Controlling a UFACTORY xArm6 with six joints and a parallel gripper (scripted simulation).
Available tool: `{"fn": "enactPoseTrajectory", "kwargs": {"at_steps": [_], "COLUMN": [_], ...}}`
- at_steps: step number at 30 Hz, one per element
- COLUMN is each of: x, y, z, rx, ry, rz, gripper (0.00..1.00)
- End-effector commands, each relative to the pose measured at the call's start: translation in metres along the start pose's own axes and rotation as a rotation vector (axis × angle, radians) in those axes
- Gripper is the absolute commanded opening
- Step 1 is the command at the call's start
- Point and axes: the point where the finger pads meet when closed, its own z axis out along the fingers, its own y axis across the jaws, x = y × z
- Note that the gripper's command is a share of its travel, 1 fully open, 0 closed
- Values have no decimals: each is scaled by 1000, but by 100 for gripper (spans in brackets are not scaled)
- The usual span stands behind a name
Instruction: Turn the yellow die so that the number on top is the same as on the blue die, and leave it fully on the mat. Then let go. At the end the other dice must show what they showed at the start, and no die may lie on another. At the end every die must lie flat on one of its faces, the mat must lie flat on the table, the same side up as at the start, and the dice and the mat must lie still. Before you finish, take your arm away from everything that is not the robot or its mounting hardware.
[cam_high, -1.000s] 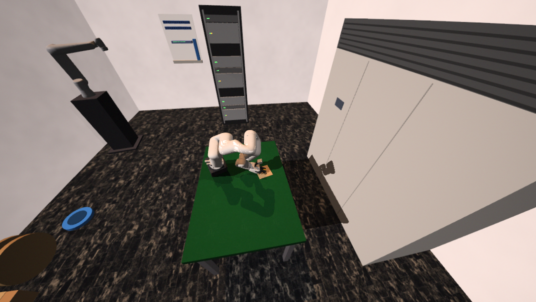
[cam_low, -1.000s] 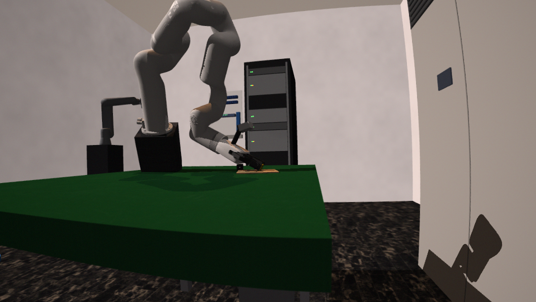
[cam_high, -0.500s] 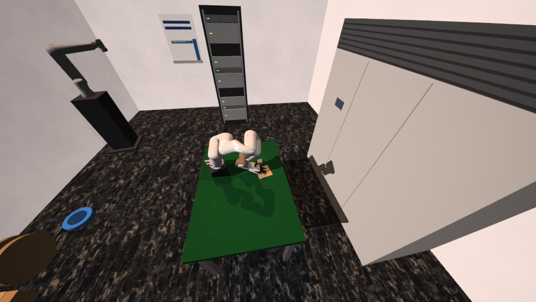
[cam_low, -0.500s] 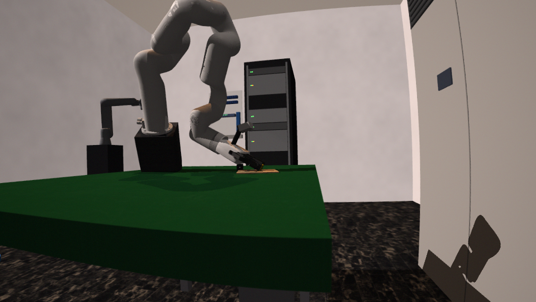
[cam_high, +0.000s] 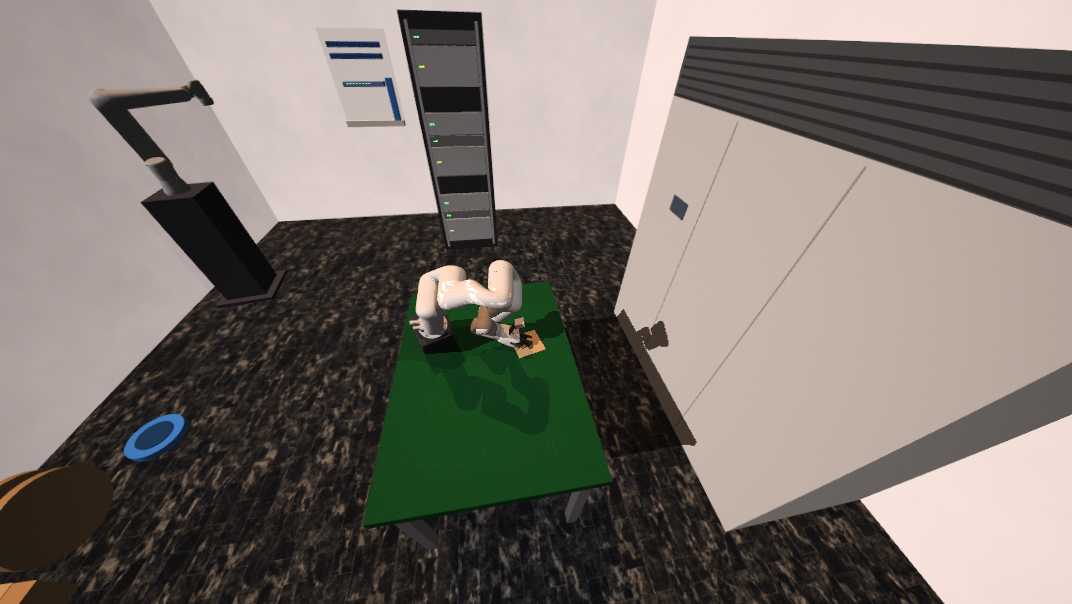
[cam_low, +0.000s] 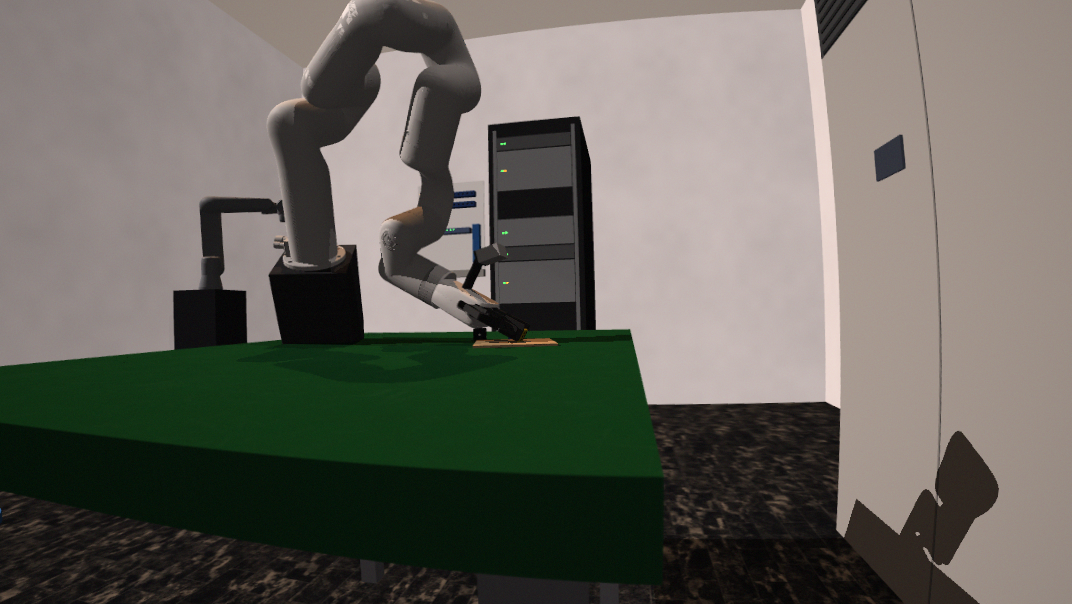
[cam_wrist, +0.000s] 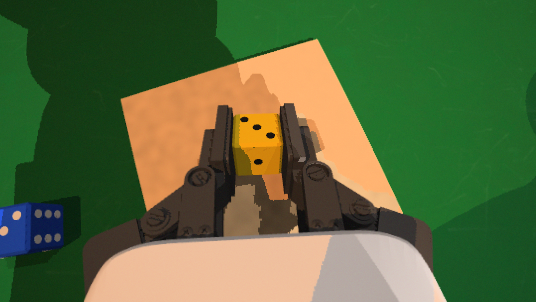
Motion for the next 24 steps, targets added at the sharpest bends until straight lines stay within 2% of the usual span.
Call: {"fn": "enactPoseTrajectory", "kwargs": {"at_steps": [1,8,9,13,14,16,17,19,20,22,23,24], "x": [1,1,1,1,1,1,1,1,1,1,1,1], "y": [0,0,0,0,0,0,0,0,0,0,0,0], "z": [0,0,0,0,0,0,0,0,0,0,0,0], "rx": [0,0,0,0,0,0,0,0,0,0,0,0], "ry": [1,1,1,1,1,1,1,1,1,1,1,1], "rz": [0,0,0,0,0,0,0,0,0,0,0,0], "gripper": [21,21,25,25,29,29,33,33,37,37,42,42]}}
